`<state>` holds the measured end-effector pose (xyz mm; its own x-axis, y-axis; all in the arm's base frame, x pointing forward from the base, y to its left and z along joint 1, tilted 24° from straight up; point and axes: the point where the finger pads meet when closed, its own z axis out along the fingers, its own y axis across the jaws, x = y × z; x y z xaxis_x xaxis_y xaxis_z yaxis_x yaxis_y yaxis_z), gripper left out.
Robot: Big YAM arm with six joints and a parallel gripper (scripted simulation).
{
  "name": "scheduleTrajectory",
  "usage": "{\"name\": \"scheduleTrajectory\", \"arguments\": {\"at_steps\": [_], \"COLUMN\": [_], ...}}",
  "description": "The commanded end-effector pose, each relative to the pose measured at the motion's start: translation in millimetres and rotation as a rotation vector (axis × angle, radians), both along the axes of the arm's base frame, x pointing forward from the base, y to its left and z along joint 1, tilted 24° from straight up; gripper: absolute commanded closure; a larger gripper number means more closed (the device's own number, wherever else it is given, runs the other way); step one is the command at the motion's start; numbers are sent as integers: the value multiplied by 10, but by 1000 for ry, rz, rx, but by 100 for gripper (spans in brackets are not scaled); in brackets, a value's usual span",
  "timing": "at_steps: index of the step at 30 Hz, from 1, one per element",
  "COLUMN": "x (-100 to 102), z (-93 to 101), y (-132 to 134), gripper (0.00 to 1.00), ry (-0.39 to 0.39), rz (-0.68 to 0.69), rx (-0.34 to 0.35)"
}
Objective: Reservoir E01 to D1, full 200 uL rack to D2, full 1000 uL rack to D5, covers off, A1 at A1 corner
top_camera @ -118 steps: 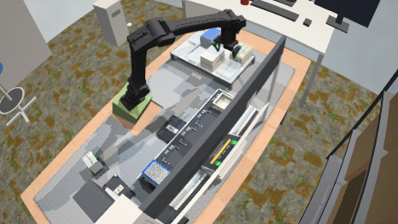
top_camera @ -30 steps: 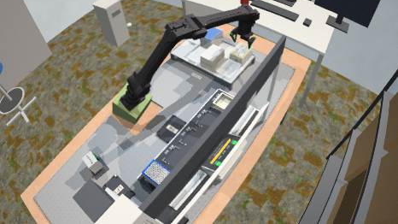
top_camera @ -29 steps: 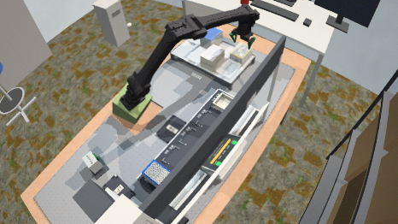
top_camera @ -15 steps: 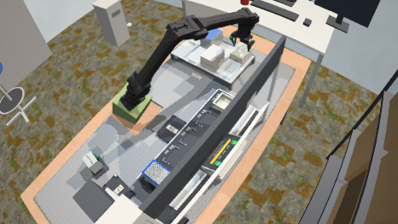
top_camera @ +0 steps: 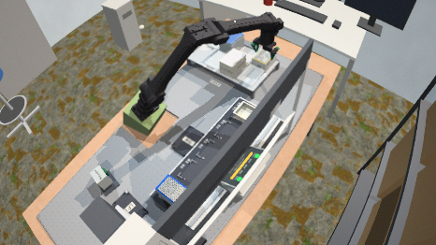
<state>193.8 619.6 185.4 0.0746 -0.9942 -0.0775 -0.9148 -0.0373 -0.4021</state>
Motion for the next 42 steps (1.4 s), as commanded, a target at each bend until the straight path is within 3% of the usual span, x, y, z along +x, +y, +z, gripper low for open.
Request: {"name": "scheduleTrajectory", "arguments": {"at_steps": [1,3,4,6,7,17,18,42], "x": [33,84,99,68,-1,-1,-1,-1], "z": [169,-23,-24,30,207,207,207,207], "y": [137,66,78,121,119,119,119,119], "gripper": [0,0,0,0,0,0,100,100], "ry": [-10,-3,-4,-7,-11,-11,-11,-11], "rz": [16,8,7,13,14,14,14,14], "rx": [52,19,23,34,57,57,57,57]}}
